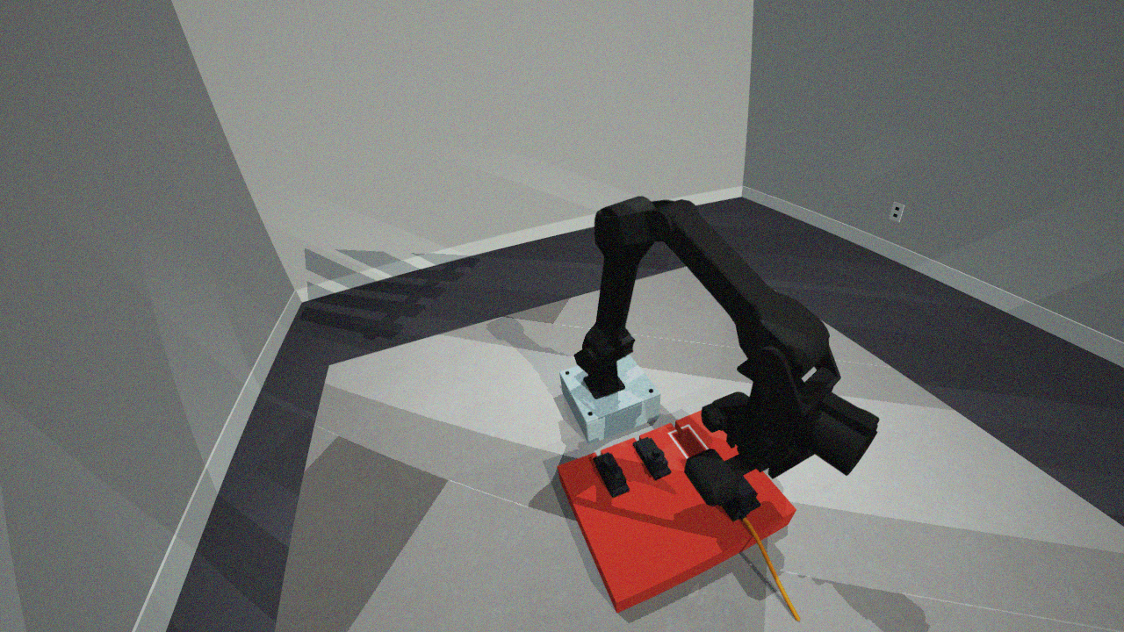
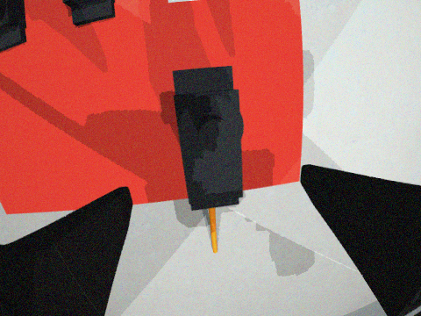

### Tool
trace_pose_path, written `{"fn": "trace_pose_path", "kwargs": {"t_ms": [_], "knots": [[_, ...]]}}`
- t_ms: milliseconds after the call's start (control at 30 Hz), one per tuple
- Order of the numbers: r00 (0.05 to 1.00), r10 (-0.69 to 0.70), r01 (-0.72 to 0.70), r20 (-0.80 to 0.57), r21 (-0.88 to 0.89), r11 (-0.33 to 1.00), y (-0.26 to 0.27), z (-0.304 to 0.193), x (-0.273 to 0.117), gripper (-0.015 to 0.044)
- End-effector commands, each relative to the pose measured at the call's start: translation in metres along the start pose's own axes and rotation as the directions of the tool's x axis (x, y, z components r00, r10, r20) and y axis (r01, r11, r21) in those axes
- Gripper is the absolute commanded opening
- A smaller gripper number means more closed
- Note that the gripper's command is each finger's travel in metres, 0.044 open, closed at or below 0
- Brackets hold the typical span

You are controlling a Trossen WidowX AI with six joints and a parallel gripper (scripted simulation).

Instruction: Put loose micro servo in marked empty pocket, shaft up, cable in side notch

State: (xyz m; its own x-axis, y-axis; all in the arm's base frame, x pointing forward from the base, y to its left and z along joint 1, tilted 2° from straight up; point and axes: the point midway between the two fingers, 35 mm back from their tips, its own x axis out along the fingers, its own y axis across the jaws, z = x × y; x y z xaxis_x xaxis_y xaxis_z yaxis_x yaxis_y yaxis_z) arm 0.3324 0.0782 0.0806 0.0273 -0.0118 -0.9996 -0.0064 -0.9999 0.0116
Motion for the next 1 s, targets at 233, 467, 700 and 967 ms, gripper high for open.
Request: {"fn": "trace_pose_path", "kwargs": {"t_ms": [233, 467, 700, 967], "knots": [[1.0, 0.007, -0.007, 0.004, -0.003, 1.0, 0.001, 0.001, 0.014, 0.0414], [1.0, 0.007, -0.007, 0.004, -0.003, 1.0, 0.001, 0.001, 0.014, 0.023], [1.0, 0.007, -0.007, 0.004, -0.003, 1.0, 0.001, 0.001, 0.014, 0.0125], [1.0, 0.007, -0.007, 0.004, -0.003, 1.0, 0.001, 0.001, 0.002, 0.0]]}}
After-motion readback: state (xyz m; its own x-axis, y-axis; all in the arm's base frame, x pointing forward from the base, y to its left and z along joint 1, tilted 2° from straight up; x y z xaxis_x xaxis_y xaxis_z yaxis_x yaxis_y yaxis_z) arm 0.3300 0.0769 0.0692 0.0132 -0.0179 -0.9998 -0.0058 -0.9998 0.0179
